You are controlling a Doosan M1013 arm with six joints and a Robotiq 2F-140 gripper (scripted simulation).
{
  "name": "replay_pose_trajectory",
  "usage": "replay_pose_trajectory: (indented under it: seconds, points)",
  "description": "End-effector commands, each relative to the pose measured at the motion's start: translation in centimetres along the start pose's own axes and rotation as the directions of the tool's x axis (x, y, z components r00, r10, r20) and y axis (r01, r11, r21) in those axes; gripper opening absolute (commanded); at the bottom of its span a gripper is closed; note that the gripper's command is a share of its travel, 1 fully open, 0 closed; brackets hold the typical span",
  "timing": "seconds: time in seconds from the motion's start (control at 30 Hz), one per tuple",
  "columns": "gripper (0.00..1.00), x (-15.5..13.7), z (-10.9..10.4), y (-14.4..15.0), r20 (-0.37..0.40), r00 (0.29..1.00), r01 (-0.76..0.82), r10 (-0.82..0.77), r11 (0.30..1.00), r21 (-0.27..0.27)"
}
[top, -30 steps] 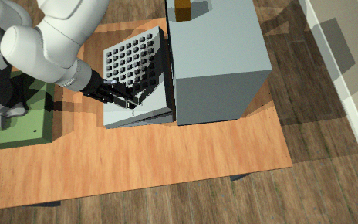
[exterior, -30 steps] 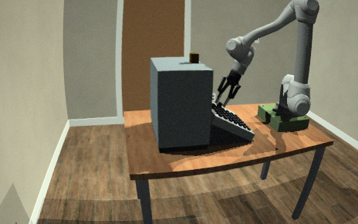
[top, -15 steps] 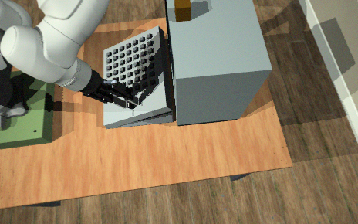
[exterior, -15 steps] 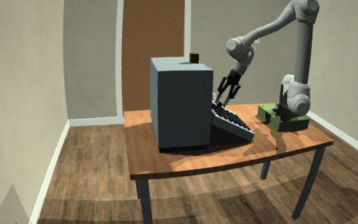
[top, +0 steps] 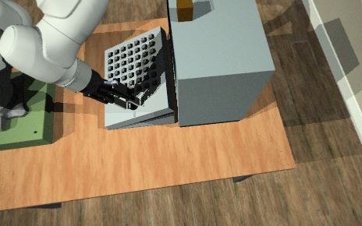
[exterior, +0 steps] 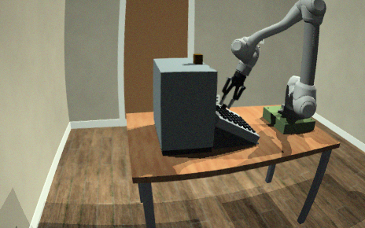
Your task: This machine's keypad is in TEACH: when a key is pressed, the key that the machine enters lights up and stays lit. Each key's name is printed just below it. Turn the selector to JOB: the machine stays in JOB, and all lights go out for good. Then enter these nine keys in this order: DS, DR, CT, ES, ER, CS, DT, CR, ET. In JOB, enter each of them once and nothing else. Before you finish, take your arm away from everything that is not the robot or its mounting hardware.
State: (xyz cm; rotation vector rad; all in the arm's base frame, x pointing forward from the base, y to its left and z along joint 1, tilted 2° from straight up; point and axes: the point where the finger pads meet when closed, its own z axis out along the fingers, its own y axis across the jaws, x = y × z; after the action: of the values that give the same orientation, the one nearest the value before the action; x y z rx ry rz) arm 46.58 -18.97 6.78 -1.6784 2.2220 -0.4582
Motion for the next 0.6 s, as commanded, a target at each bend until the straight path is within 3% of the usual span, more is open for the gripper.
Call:
replay_pose_trajectory:
  seconds: [0.0, 0.57]
  points:
    - [0.33, 0.0, -0.4, 0.0, 0.000, 1.000, 0.000, 0.000, 1.000, 0.000]
    - [0.33, 0.0, -4.0, 0.0, 0.000, 1.000, 0.000, 0.000, 1.000, 0.000]
